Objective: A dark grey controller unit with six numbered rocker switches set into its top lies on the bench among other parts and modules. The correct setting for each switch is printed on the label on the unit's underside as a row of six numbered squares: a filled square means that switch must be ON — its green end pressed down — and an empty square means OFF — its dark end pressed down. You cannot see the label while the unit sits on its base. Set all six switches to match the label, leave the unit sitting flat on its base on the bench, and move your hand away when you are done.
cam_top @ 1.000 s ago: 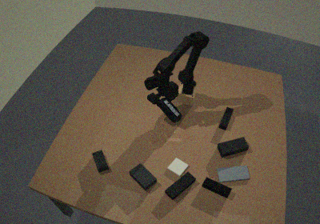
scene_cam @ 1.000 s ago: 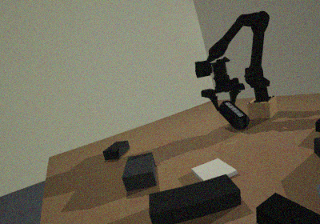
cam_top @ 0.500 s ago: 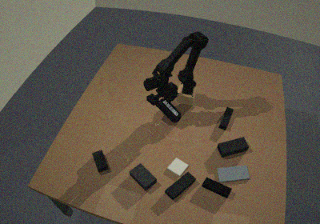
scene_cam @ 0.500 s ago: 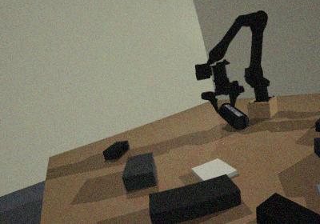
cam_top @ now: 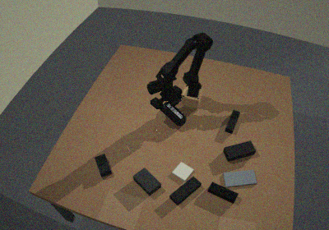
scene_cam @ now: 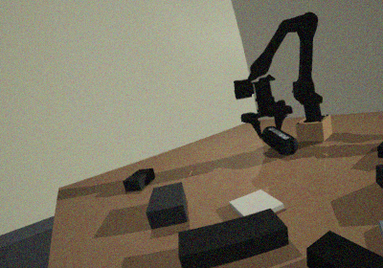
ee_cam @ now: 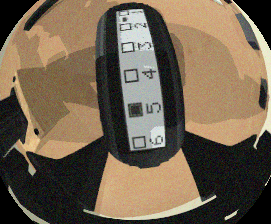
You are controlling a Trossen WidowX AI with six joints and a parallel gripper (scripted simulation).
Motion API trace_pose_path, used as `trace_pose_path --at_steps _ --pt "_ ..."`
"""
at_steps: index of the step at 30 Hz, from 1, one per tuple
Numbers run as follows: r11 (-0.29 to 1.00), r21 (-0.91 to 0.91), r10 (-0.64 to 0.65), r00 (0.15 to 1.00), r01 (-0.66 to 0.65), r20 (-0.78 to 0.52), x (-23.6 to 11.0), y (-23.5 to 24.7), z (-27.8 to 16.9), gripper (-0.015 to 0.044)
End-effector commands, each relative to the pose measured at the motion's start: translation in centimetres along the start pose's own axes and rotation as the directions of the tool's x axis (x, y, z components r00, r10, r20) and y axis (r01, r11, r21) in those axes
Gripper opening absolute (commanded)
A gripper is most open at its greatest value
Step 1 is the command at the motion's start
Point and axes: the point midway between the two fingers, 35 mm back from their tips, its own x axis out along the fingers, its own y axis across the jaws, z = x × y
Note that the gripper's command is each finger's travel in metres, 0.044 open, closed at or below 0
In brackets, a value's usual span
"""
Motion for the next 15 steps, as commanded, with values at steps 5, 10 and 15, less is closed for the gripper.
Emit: trace_pose_path --at_steps 5,10,15 --pt "1.000 -0.012 0.019 1.000 -0.018 0.024 1.0 0.4 0.3 0.0338" --pt "1.000 -0.012 0.019 1.000 -0.018 0.024 1.3 0.4 0.2 0.0338" --pt "1.000 -0.012 0.019 1.000 -0.018 0.024 1.7 0.4 0.2 0.0338"
